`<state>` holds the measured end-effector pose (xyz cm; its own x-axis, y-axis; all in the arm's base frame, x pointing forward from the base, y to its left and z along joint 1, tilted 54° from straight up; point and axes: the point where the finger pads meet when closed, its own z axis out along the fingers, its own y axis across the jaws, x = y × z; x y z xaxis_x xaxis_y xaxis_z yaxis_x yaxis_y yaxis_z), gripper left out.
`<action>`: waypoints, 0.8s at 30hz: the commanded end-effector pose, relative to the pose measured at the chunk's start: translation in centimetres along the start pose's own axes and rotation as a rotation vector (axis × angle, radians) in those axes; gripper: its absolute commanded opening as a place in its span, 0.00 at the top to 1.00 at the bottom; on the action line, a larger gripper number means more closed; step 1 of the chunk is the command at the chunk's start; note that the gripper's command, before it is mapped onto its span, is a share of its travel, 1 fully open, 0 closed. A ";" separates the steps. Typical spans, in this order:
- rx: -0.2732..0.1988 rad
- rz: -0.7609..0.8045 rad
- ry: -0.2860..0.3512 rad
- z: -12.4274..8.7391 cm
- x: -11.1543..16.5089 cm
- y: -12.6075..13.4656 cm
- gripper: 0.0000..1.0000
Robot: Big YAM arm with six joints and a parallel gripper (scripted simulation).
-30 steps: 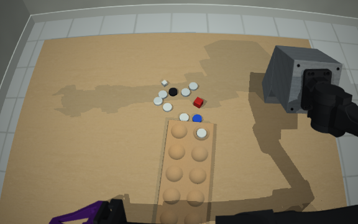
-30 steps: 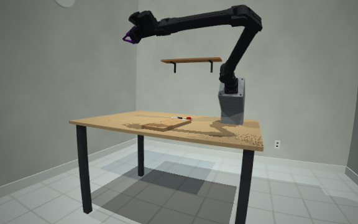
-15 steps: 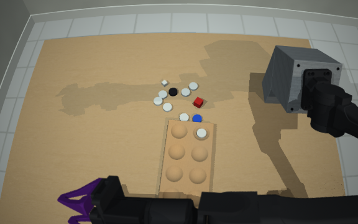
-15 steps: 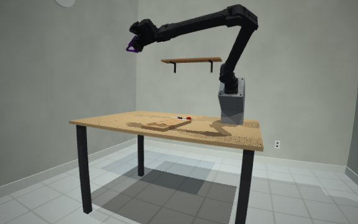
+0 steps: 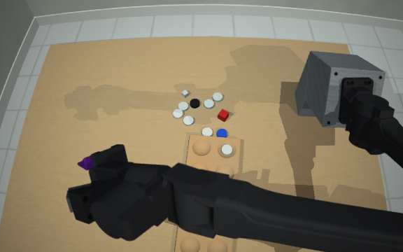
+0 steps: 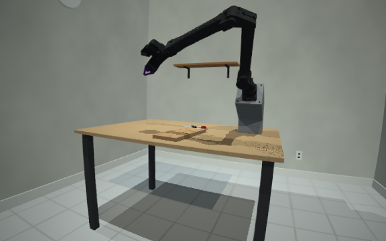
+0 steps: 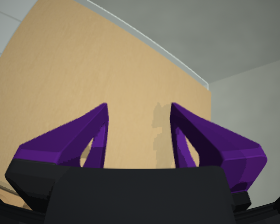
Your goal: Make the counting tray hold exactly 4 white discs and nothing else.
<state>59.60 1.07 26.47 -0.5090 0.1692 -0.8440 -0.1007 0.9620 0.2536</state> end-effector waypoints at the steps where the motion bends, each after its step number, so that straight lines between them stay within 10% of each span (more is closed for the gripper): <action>1: 0.019 0.040 -0.034 -0.6 -2.3 -1.5 0.55; 7: 0.005 0.024 -0.069 -1.7 -3.6 -0.3 0.55; 8: -0.003 0.092 0.040 1.4 0.2 -2.3 0.55; 24: -0.056 0.267 0.268 5.9 9.2 -4.6 0.55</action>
<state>59.54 1.81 15.95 -0.7170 0.2762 -0.6400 -0.0505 0.8952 0.4428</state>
